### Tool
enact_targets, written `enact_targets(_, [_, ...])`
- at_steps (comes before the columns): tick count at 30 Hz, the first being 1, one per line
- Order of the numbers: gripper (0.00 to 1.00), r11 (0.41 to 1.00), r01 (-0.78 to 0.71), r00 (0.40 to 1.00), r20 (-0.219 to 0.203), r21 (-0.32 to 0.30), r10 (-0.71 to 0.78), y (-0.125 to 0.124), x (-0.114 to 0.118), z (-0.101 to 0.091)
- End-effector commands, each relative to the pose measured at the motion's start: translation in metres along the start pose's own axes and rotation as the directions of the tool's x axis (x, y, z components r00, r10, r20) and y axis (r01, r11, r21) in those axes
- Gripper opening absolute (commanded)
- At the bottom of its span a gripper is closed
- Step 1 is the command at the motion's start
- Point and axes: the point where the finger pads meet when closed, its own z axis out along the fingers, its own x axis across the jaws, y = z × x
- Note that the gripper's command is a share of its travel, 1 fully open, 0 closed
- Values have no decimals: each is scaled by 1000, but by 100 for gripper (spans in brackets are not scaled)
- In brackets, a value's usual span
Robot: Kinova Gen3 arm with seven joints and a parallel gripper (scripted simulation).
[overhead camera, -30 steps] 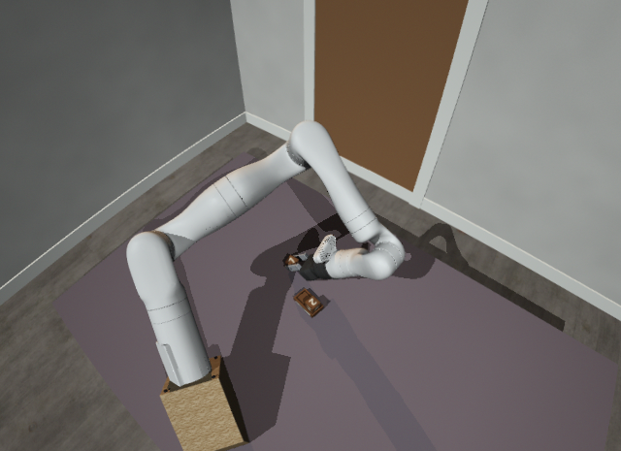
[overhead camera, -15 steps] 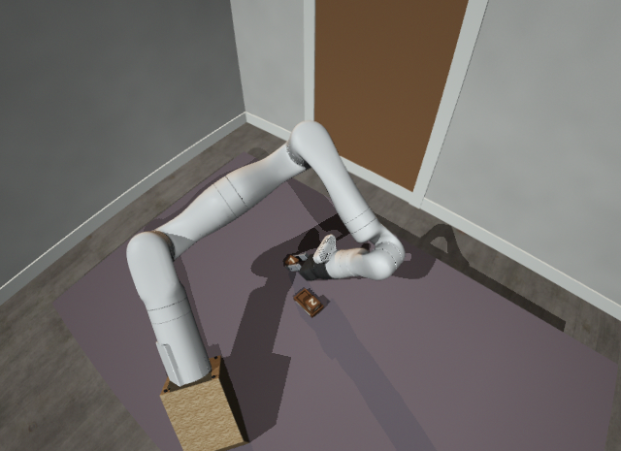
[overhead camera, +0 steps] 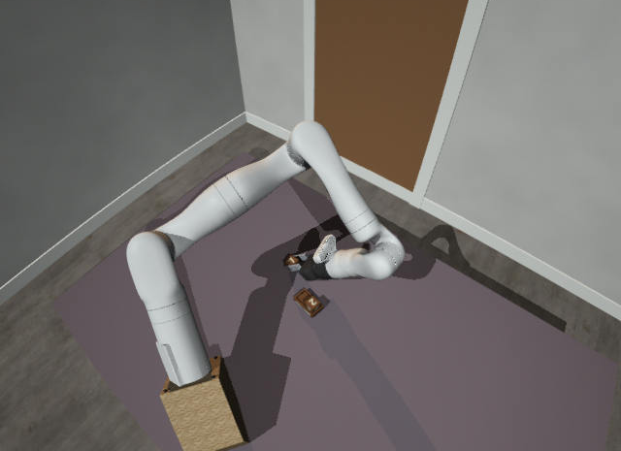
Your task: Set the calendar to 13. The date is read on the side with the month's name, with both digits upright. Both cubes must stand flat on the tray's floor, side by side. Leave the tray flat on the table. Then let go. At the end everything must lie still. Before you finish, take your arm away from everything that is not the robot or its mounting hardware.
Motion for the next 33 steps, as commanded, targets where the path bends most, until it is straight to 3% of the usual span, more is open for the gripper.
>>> enact_targets(1, [60,1000,1,1000,-1,-1,-1,0,0,-1])
enact_targets(33, [60,1000,1,1000,-1,-1,-1,3,0,3])
